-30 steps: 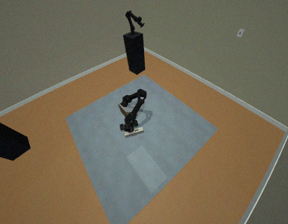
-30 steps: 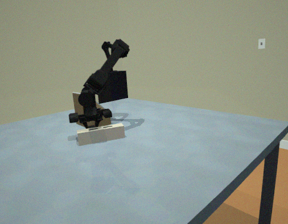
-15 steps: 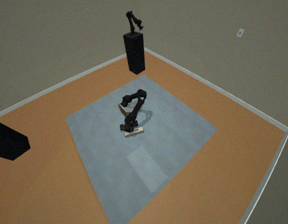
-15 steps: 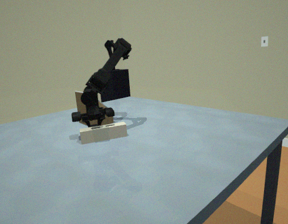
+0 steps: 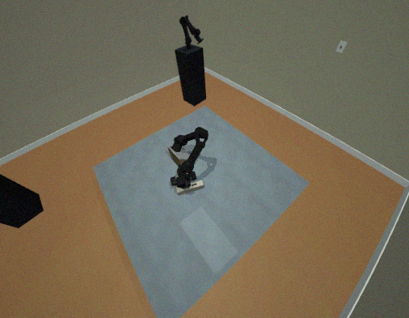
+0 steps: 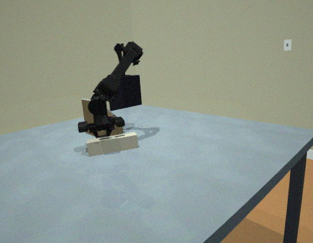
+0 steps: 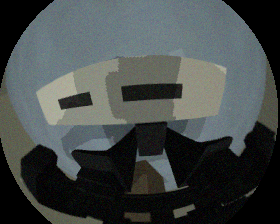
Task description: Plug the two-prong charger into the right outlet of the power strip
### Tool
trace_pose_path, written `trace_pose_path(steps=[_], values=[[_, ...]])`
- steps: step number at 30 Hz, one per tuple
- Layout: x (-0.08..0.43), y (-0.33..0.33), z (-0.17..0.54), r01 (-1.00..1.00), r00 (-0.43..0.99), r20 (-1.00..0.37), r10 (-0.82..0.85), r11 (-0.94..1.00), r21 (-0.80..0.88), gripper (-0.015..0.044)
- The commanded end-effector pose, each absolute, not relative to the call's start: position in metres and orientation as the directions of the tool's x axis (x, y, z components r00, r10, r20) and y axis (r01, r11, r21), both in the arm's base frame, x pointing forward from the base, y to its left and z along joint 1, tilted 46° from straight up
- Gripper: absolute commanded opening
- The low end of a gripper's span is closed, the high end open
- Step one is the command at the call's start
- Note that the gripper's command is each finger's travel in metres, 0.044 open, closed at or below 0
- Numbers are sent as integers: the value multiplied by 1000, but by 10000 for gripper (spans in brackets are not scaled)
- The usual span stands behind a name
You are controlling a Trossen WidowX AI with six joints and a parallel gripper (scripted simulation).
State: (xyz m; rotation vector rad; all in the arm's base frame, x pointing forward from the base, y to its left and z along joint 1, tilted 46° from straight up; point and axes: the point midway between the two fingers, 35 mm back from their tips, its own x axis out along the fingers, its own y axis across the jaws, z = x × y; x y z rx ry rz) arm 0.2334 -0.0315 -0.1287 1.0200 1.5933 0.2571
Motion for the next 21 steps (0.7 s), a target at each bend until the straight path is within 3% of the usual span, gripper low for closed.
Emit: trace_pose_path(steps=[1,21], values=[[236,-33,-128,471,53,-690,722,591,655,0],[241,-35,-130,470,53,-690,722,591,655,0]])
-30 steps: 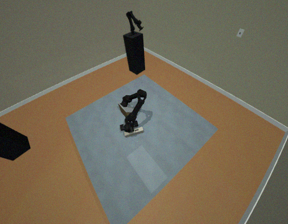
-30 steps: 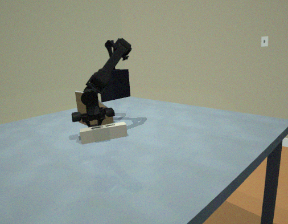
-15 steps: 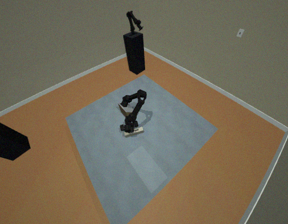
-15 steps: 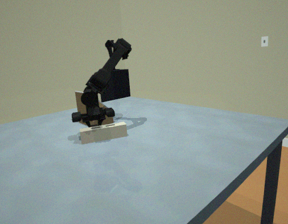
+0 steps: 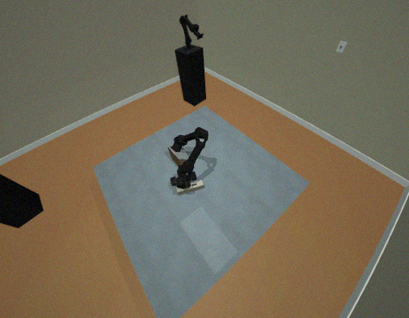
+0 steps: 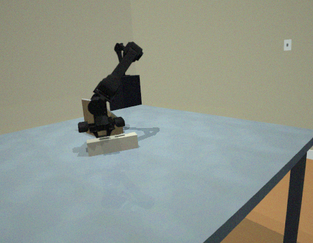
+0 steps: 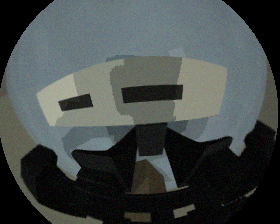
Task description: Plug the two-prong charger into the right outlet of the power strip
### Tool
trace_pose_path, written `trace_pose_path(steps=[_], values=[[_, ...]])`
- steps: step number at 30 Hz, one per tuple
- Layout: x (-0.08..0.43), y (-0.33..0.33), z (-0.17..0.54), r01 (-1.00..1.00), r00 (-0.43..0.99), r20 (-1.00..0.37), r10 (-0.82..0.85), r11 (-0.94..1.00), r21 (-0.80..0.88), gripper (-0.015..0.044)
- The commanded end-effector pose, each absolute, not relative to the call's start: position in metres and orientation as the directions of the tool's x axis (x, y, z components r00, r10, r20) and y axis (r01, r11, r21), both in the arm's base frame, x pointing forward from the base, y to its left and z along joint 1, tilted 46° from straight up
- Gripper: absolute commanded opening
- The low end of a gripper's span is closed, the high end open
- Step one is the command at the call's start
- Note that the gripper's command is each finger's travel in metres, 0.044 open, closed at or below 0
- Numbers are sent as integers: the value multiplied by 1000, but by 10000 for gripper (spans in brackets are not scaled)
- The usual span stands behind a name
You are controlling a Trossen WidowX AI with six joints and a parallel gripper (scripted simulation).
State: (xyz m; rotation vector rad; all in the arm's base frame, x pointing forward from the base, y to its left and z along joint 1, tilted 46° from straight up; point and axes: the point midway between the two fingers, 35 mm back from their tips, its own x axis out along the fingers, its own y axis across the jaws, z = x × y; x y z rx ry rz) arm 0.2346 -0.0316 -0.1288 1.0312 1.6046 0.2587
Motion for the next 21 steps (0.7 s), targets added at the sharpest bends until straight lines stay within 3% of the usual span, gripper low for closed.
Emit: trace_pose_path(steps=[1,21], values=[[241,-35,-130,470,53,-690,722,591,655,0],[249,-39,-132,470,54,-690,722,591,655,0]])
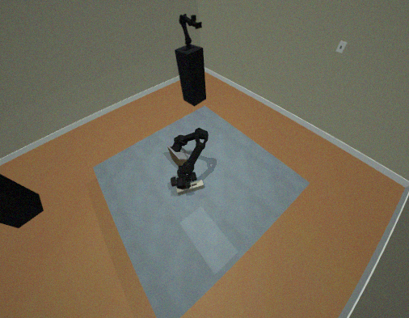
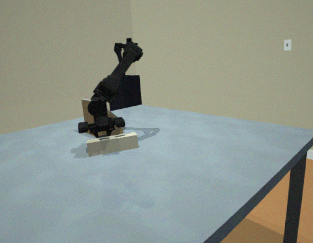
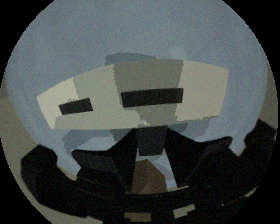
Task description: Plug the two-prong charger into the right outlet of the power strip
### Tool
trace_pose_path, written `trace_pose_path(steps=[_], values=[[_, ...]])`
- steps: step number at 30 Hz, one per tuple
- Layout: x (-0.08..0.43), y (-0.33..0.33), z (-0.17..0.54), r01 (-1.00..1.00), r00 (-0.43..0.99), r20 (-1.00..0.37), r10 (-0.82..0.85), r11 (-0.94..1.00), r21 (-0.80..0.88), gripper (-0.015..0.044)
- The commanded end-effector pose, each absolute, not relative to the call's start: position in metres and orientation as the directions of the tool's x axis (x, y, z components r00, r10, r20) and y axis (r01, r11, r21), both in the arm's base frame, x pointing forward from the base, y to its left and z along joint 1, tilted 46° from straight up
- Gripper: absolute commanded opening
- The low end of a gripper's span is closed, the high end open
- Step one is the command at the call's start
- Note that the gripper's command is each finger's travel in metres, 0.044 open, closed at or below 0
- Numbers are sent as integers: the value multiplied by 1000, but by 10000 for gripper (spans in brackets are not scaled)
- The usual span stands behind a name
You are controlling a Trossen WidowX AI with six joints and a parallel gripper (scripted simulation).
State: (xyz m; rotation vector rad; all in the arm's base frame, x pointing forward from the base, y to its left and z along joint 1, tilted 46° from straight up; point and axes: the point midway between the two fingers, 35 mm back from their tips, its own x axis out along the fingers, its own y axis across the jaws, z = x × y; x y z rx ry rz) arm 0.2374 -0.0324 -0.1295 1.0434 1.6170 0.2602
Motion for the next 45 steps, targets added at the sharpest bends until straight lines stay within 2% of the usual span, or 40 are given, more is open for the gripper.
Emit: trace_pose_path(steps=[1,45], values=[[249,-39,-132,470,54,-690,722,591,655,0],[253,-42,-131,470,54,-690,722,592,655,0]])
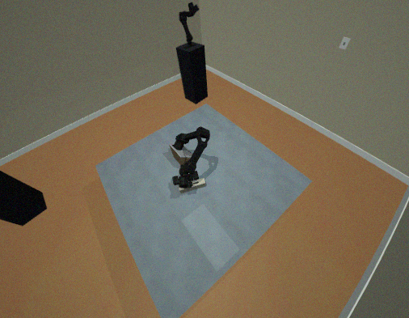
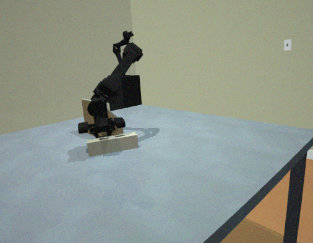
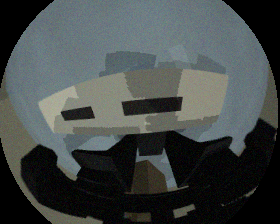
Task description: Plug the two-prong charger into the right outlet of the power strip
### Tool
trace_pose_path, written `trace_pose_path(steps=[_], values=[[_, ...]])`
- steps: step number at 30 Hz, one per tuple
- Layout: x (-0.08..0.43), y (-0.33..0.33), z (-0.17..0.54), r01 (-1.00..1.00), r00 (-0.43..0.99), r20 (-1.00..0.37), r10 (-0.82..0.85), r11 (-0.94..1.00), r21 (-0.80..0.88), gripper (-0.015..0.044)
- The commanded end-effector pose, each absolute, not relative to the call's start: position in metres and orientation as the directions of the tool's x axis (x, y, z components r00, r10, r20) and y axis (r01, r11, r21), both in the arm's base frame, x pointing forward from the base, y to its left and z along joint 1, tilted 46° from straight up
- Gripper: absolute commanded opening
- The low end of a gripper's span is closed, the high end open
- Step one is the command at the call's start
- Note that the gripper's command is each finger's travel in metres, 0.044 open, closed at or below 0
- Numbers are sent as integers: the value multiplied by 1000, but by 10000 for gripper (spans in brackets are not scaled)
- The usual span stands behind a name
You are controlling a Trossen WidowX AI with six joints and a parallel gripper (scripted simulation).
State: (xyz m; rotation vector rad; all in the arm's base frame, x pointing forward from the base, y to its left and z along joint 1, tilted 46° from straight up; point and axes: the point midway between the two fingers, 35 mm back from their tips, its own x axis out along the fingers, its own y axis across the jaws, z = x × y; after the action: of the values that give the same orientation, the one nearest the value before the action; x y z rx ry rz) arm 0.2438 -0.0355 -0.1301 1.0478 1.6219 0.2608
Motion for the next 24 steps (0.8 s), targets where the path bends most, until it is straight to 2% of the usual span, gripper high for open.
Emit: trace_pose_path(steps=[1,24], values=[[253,-42,-131,470,54,-690,722,592,655,0],[251,-39,-132,470,54,-690,722,591,655,0]])
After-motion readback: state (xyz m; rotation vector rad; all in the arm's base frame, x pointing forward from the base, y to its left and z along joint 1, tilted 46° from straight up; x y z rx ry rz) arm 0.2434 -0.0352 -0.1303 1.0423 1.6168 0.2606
